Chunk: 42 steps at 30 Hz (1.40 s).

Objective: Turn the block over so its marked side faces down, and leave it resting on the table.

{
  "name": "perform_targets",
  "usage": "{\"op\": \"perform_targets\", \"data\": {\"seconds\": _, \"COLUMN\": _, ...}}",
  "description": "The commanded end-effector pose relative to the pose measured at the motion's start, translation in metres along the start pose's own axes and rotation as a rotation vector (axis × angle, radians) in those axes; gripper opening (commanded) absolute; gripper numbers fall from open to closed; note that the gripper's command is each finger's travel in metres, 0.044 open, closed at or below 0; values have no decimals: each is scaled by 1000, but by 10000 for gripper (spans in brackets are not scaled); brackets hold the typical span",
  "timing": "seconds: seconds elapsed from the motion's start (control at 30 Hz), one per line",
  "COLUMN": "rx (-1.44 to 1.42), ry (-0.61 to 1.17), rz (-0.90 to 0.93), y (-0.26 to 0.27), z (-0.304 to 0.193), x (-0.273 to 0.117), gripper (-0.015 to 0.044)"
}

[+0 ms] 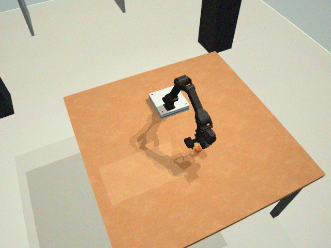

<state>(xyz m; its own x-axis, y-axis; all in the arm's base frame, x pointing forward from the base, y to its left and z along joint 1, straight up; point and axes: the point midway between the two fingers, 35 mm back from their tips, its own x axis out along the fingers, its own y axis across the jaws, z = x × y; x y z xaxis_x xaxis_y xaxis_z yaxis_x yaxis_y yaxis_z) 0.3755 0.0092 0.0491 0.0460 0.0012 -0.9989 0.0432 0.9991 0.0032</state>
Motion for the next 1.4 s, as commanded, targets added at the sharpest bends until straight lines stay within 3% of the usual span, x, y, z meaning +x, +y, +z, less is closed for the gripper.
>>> {"op": "perform_targets", "data": {"seconds": 0.0, "rx": -6, "ry": 7, "rz": 3, "y": 0, "z": -1, "x": 8, "gripper": 440}}
{"op": "perform_targets", "data": {"seconds": 0.73, "rx": -6, "ry": 7, "rz": 3, "y": 0, "z": -2, "x": 40, "gripper": 440}}
{"op": "perform_targets", "data": {"seconds": 1.13, "rx": -6, "ry": 7, "rz": 3, "y": 0, "z": -2, "x": 40, "gripper": 125}}
{"op": "perform_targets", "data": {"seconds": 1.37, "rx": -6, "ry": 7, "rz": 3, "y": 0, "z": -2, "x": 40, "gripper": 78}}
